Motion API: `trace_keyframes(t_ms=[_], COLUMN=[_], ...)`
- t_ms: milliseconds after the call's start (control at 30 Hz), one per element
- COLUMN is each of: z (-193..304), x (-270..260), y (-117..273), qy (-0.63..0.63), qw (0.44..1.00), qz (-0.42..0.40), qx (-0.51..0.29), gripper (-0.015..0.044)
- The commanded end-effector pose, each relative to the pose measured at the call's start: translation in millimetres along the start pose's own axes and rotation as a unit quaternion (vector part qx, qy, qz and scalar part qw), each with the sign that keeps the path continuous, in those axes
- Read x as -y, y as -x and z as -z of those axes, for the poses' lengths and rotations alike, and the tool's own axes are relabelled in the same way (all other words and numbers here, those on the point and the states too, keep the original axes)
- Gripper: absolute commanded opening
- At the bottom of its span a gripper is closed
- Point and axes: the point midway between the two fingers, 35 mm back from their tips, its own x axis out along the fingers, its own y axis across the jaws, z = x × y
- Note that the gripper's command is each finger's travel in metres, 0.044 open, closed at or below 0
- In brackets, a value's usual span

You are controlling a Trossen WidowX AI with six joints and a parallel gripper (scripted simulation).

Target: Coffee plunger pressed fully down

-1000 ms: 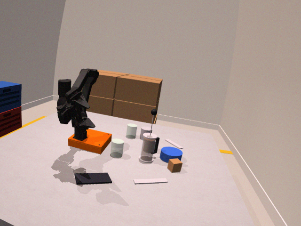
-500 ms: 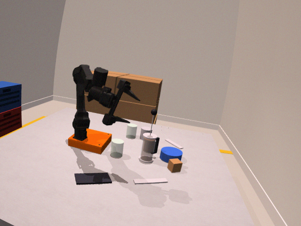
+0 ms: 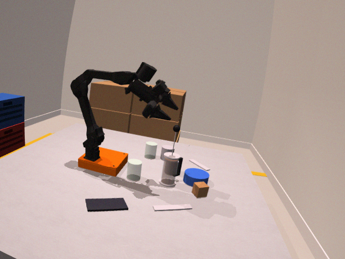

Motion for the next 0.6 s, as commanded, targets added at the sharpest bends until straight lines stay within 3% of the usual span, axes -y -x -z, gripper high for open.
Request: trace_keyframes(t_ms=[0,400,567], z=[6.9,57.8,56.6], x=[-39.8,-25.5,-25.3], y=[17.0,-8.1,-8.8], qy=[0.163,0.189,0.188], qw=[0.986,0.981,0.982], qz=[-0.007,-0.009,-0.008], qx=[-0.027,-0.032,-0.031], gripper=[0.0440,0.0440,0.0440])
